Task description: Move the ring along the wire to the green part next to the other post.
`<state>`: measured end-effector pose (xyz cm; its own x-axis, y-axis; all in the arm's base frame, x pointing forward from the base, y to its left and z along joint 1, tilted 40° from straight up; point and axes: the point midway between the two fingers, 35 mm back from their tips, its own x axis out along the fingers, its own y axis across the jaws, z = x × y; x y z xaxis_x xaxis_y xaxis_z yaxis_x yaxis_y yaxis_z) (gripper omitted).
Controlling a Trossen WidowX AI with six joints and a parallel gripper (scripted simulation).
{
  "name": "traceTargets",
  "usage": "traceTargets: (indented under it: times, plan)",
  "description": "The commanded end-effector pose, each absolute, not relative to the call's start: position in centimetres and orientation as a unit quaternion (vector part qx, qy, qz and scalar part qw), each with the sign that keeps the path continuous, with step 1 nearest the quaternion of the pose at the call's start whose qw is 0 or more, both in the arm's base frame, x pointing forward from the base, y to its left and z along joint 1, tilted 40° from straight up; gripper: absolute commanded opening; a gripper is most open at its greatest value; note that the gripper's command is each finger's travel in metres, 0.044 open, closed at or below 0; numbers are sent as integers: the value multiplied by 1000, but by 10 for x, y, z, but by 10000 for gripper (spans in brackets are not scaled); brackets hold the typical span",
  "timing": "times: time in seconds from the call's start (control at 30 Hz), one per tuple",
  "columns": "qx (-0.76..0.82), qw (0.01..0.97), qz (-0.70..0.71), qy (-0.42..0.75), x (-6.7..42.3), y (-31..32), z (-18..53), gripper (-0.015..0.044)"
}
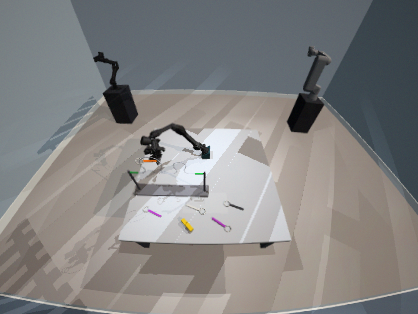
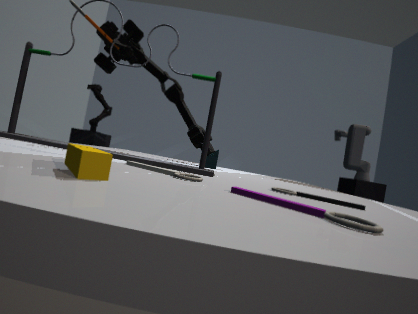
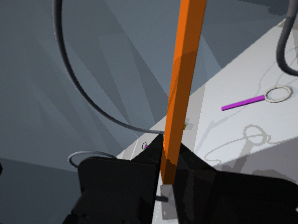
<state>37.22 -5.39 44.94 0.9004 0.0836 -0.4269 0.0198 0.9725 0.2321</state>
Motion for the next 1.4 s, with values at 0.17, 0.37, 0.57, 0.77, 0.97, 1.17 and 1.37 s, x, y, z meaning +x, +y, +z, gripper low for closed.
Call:
traceTargets:
  times: [0.17, 0.37, 0.57, 0.77, 0.97, 1.17, 1.37]
  plan:
    - [56, 975, 3, 215, 370, -58, 450, -150]
    - [19, 977, -5, 211, 370, -61, 449, -150]
    - [-18, 978, -14, 207, 371, -64, 449, -150]
    - [-55, 978, -22, 202, 371, -67, 449, -150]
    - [-93, 976, -30, 197, 372, -70, 449, -150]
    - [-130, 972, -38, 192, 372, -73, 449, -150]
    - [-166, 967, -47, 187, 372, -77, 450, -150]
